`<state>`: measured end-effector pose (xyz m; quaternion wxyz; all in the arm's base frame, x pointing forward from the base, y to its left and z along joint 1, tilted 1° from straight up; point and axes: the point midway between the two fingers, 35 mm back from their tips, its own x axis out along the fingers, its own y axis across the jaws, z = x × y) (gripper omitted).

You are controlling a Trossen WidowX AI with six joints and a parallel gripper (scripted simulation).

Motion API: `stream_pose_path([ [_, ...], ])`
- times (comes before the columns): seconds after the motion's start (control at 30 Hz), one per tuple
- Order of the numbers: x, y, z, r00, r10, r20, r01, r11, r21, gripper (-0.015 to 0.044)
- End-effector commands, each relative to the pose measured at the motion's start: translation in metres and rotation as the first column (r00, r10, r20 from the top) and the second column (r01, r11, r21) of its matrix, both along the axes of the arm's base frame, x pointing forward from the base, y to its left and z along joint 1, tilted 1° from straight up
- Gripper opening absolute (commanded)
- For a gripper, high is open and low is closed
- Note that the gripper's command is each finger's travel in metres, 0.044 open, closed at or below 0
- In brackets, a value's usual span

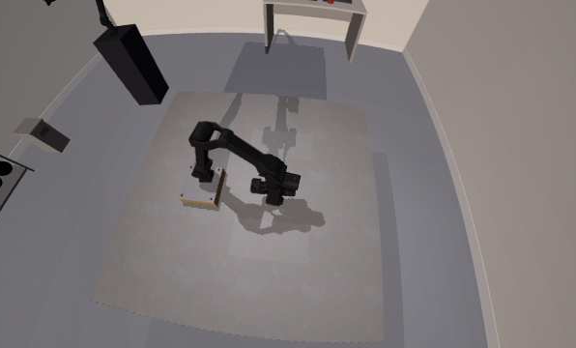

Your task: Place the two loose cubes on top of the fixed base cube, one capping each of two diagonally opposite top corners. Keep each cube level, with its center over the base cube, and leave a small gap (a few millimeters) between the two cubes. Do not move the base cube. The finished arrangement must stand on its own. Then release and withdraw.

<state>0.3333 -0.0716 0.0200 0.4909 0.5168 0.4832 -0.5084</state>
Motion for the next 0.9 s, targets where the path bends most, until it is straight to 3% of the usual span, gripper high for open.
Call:
stream_pose_path([
  [0.0,-0.001,0.000,-0.008,1.000,-0.006,-0.004,0.006,1.000,0.000,0.0265],
  [0.37,-0.001,0.000,-0.023,1.000,-0.006,-0.004,0.006,1.000,0.000,0.0265],
  [0.57,-0.001,0.000,-0.023,1.000,-0.006,-0.004,0.006,1.000,0.000,0.0107],
  [0.87,0.001,0.000,-0.010,1.000,-0.006,-0.004,0.006,1.000,0.000,0.0105],
])
